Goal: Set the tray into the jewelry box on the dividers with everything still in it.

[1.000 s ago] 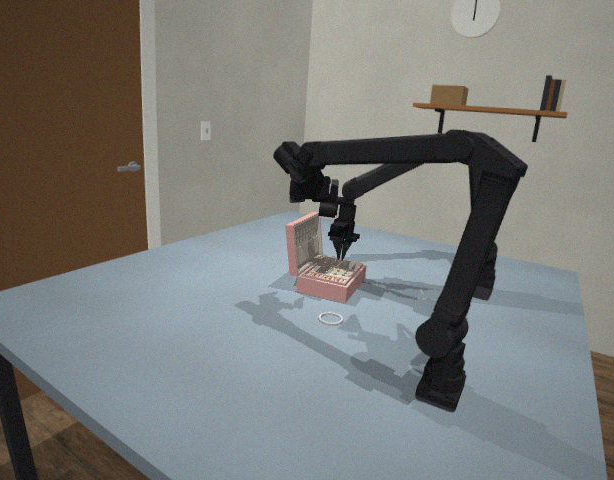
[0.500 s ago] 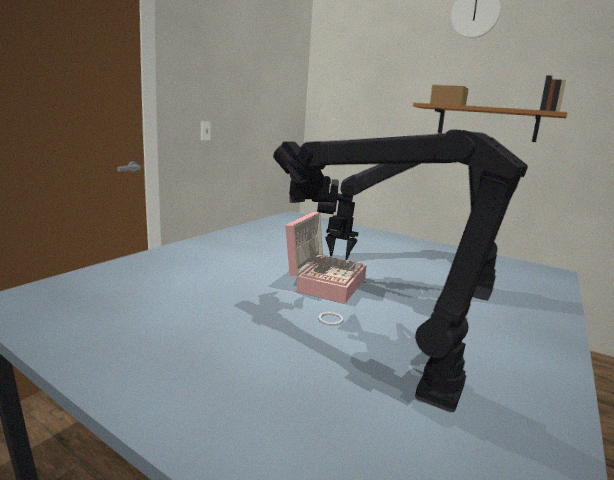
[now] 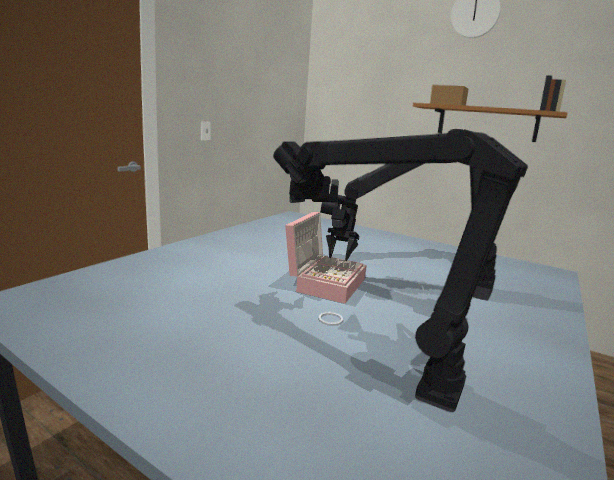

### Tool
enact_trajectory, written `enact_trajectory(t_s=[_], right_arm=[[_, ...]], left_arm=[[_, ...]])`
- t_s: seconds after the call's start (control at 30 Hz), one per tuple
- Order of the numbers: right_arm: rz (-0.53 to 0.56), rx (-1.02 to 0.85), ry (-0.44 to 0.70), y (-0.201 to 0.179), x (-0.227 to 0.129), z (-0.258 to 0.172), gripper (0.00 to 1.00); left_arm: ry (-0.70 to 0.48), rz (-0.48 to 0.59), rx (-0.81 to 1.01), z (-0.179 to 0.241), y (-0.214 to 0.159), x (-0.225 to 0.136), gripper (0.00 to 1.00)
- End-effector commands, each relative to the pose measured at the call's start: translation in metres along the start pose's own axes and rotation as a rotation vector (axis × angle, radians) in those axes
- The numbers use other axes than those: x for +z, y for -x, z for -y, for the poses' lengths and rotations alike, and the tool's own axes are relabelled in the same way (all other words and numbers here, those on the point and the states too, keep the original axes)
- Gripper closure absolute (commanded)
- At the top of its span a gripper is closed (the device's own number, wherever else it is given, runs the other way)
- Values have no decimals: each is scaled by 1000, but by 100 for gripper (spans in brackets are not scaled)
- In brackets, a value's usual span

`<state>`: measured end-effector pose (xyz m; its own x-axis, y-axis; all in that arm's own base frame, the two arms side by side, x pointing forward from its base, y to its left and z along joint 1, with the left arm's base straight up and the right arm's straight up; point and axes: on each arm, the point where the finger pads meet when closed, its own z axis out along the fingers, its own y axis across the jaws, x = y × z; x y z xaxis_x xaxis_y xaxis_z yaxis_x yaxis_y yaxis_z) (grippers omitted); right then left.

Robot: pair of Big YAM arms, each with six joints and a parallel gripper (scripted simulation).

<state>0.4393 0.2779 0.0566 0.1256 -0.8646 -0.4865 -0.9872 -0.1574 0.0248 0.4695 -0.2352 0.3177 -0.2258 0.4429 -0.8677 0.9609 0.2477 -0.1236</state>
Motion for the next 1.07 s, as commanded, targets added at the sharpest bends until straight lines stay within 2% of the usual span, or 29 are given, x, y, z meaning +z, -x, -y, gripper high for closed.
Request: enact_trajectory(t_s=[0.0, 0.13, 1.03], right_arm=[[80, -40, -21, 3, 1, 12, 40], [124, -33, -27, 11, -3, 18, 40], [123, -48, -32, 20, -9, 15, 40]], left_arm=[[15, 21, 36, -1, 18, -8, 0], [15, 21, 36, -1, 18, -8, 0], [15, 21, 36, -1, 18, -8, 0]])
